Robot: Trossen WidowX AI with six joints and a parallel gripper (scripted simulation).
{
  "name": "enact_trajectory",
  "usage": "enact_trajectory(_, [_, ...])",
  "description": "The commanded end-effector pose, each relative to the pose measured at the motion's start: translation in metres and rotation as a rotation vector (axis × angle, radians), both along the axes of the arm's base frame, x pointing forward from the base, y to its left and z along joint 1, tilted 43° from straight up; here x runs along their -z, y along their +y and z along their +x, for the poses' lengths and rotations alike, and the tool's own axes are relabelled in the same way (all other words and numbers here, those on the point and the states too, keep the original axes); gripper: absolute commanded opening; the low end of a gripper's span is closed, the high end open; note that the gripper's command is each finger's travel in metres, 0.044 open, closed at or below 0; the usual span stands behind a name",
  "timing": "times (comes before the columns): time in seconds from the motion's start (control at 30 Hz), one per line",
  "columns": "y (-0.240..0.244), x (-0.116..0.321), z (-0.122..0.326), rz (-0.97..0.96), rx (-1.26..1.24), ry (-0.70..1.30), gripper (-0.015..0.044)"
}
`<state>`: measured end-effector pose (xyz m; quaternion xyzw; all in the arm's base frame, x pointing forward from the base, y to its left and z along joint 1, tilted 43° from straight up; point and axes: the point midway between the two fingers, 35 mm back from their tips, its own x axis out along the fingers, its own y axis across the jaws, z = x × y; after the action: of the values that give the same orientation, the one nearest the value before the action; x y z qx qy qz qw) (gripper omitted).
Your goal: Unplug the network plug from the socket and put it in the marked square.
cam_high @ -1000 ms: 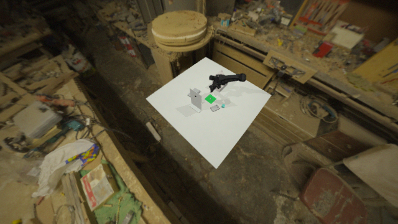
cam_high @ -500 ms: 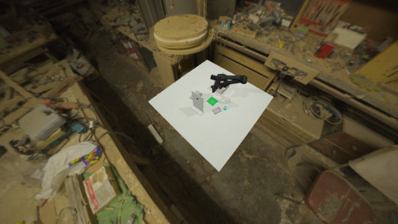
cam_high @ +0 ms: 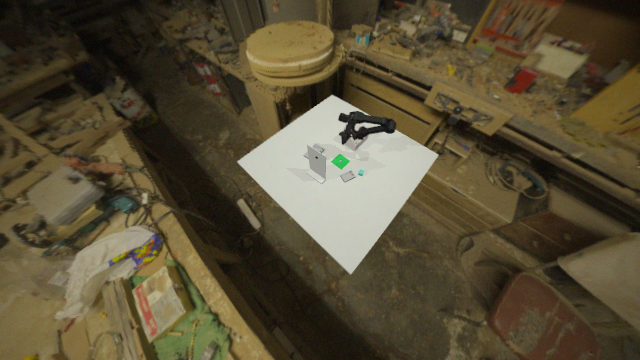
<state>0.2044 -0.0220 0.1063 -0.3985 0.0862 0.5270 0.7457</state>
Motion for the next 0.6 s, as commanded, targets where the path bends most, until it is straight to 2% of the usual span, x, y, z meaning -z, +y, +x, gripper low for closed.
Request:
enact_trajectory(0.0, [-0.0062,-0.0078,-0.0006,0.001,-0.001,-0.005,0.0156])
enact_trajectory(0.1, [-0.0087,-0.0117,-0.0009,0.003,-0.001,-0.007,0.0156])
enact_trajectory(0.47, [-0.0087,-0.0117,-0.0009,0.003,-0.001,-0.007,0.0440])
enact_trajectory(0.57, [-0.0087,-0.0117,-0.0009,0.003,-0.001,-0.007,0.0440])
